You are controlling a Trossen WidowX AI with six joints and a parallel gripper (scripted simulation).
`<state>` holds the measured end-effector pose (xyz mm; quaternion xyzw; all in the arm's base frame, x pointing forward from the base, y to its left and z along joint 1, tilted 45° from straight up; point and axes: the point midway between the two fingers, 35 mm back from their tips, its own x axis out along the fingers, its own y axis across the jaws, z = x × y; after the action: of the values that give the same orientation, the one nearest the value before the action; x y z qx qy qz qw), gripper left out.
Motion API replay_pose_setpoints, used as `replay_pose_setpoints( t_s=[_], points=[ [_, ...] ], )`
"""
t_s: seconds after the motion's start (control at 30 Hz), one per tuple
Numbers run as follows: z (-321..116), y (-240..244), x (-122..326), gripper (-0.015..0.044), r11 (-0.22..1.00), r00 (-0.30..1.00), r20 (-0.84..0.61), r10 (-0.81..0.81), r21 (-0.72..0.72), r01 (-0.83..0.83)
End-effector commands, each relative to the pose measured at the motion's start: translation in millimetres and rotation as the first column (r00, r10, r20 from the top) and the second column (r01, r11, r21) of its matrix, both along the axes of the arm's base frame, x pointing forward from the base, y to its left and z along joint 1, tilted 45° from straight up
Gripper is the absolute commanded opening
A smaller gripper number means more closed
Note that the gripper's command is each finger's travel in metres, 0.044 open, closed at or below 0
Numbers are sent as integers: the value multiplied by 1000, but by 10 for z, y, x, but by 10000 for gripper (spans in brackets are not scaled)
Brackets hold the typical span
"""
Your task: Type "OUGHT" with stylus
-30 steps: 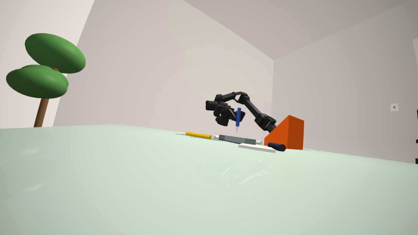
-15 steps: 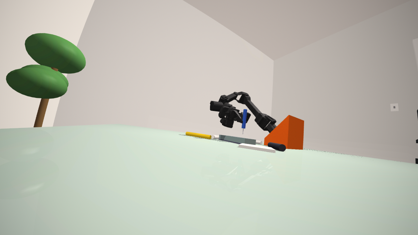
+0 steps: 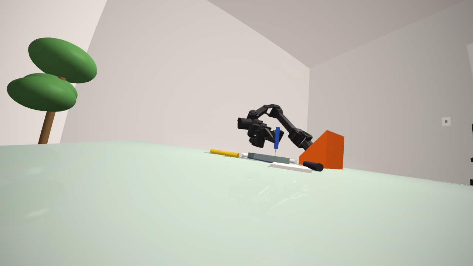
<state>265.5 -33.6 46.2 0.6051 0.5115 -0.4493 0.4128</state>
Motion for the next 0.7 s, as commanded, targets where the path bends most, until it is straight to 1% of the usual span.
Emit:
replay_pose_setpoints(
  t_s=[0.0, 0.67],
  points=[
    [-22, -14, -2, 81, 1000, 1000, 1, 4, 2, -4],
    [-95, -87, -9, 81, 1000, 1000, 1, 4, 2, -4]
  ],
)
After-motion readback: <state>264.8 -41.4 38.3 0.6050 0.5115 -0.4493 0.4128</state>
